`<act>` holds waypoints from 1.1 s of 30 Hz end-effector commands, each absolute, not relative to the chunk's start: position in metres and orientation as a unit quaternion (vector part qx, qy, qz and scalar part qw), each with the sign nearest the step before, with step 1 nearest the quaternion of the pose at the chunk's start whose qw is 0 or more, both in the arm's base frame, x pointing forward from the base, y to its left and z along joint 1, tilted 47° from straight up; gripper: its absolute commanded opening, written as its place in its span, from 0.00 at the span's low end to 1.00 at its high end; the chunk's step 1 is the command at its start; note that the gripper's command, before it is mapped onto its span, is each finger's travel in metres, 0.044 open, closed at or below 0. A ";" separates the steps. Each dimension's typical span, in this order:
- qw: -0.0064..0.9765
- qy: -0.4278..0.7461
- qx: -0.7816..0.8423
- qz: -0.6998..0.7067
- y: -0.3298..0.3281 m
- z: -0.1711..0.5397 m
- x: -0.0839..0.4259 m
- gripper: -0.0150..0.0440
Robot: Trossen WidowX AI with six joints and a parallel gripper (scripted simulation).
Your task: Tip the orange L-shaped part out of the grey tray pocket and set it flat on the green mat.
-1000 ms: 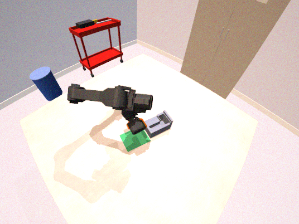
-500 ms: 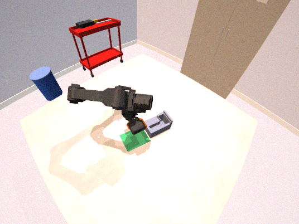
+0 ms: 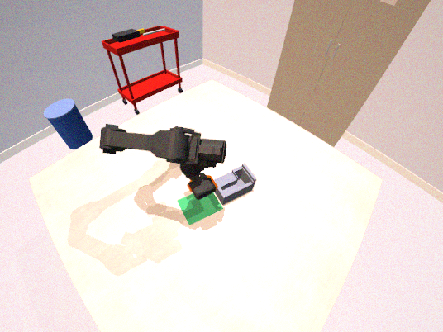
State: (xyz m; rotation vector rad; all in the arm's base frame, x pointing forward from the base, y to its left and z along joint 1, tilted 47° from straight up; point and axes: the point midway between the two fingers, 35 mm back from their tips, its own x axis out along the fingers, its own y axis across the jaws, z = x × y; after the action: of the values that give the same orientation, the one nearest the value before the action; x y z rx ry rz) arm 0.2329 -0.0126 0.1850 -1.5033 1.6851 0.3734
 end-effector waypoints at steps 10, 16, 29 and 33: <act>0.410 0.675 -0.596 0.147 -0.018 0.185 0.231 0.25; 0.401 0.685 -0.591 0.145 -0.029 0.186 0.228 0.25; 0.383 0.702 -0.584 0.138 -0.043 0.173 0.229 0.25; 0.380 0.705 -0.583 0.137 -0.047 0.169 0.229 0.25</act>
State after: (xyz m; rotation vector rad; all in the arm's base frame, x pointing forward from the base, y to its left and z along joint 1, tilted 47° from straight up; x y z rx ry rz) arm 0.2285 -0.0438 0.1719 -1.4793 1.7910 0.3510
